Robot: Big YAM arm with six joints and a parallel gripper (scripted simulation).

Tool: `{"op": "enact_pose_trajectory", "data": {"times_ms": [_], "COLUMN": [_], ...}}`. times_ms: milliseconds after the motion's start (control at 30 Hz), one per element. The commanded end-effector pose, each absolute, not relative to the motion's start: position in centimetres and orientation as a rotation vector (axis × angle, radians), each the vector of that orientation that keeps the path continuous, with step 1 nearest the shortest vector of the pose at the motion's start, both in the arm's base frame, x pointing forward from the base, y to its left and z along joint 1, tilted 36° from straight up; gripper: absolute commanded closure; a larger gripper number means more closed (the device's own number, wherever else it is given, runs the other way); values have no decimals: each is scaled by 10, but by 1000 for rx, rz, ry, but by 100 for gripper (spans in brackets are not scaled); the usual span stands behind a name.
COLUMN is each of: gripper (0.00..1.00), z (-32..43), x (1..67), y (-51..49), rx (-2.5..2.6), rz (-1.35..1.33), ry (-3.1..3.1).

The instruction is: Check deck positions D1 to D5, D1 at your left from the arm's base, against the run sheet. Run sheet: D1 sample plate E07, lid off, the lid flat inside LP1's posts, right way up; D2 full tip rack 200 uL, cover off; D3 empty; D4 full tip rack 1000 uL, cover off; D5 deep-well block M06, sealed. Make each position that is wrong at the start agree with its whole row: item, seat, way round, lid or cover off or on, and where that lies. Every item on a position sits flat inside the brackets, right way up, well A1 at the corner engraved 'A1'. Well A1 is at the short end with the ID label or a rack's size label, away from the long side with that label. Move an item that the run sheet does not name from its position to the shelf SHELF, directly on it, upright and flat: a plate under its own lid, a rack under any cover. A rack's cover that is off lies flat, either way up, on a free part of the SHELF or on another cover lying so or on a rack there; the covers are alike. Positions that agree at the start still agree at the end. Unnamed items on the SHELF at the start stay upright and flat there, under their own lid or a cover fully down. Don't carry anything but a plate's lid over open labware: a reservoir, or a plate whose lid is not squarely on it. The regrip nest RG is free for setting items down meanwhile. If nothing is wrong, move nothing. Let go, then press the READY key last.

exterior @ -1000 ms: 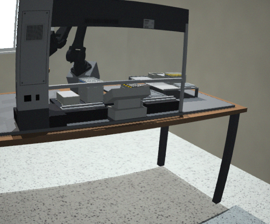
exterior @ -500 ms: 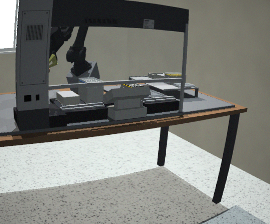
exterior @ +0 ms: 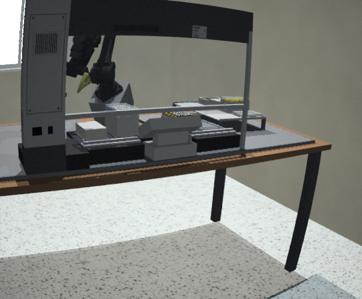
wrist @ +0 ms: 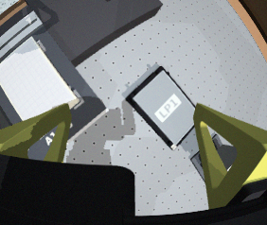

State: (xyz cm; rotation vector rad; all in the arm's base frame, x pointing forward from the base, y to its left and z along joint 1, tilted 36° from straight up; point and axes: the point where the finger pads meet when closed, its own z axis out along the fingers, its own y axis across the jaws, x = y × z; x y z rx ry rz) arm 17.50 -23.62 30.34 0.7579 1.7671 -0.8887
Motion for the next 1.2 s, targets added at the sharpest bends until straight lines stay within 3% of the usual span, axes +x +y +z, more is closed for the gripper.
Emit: {"op": "enact_pose_trajectory", "data": {"times_ms": [0,1167], "gripper": [0,0], "z": [350,265], "x": [175,191], "y": [-218,-81], "rx": [681,387], "rz": [-897,-692], "ry": [1744,2387]}}
